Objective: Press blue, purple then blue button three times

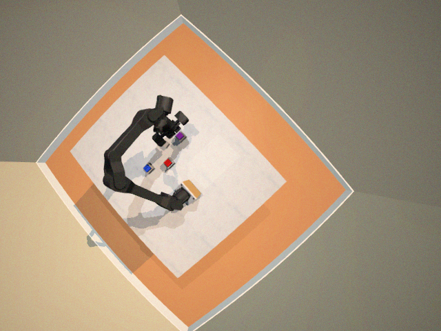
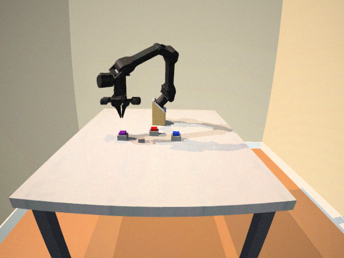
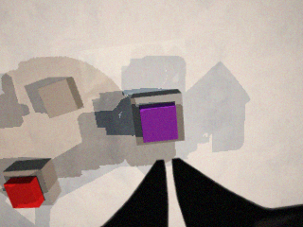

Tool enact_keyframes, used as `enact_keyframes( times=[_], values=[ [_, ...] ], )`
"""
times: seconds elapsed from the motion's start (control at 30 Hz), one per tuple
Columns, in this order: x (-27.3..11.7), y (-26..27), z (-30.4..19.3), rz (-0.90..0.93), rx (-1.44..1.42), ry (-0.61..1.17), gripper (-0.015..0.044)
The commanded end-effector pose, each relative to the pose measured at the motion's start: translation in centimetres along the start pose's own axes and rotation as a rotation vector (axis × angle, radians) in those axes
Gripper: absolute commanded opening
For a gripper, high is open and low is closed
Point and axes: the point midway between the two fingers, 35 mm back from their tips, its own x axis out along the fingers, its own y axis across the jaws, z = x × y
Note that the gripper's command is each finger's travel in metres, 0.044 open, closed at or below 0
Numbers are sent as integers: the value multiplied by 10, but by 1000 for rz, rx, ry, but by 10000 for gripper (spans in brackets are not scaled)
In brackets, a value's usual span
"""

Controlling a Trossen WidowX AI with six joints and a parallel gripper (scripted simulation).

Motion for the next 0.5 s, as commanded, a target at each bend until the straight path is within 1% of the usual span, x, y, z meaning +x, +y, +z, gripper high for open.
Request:
enact_keyframes(
  times=[0.0,0.1,0.2,0.37,0.47],
  values=[
    [-17,1,0,-9,-8,1,20],
    [-17,6,2,-13,-7,7,20],
    [-19,33,8,-33,0,35,20],
    [-24,112,24,-54,6,33,20],
    [-23,163,25,-47,4,19,20]
  ],
)
